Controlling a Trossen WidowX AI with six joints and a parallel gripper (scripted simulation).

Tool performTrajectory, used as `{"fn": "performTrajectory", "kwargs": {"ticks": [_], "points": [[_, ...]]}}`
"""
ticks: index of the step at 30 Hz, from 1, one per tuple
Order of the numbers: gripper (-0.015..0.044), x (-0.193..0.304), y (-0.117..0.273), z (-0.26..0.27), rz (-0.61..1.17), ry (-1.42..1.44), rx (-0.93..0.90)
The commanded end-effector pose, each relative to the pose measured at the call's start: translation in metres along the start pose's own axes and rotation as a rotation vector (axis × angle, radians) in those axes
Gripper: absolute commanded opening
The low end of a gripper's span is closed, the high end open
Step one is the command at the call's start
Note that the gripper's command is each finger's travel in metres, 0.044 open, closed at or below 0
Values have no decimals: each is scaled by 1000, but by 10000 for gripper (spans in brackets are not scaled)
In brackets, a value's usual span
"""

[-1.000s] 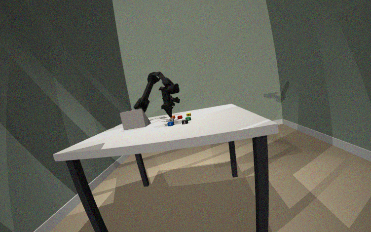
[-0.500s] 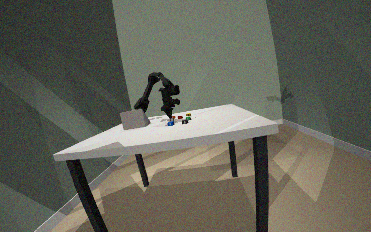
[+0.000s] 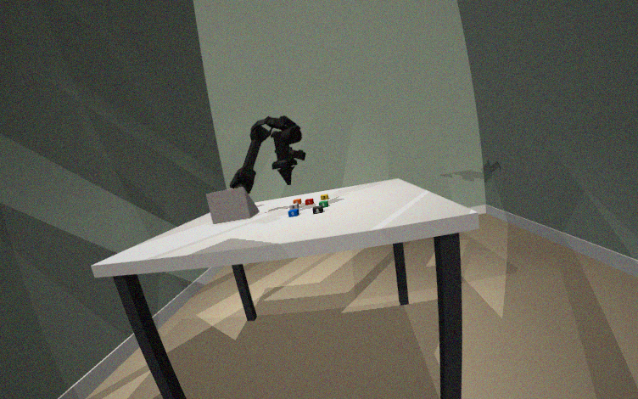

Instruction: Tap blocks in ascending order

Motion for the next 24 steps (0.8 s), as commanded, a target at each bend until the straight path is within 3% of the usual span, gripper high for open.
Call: {"fn": "performTrajectory", "kwargs": {"ticks": [1, 6, 14, 21, 24], "points": [[20, 2, 25, 2, -8, 16, 7], [20, 3, 25, 13, -9, 15, 9], [20, 45, 24, 123, -7, 15, 3], [20, 46, 22, 125, -6, 15, 3], [20, 43, -10, 125, -9, 15, 8]]}}
Point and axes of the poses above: the point midway between the two fingers, 35 mm back from their tips, its own y axis back along the fingers, its own z axis across the jaws, x = y × z, the point moved 4 cm from there along y, back along the fingers, and after that the axes turned 15 degrees about -y, right-handed, at the moved point
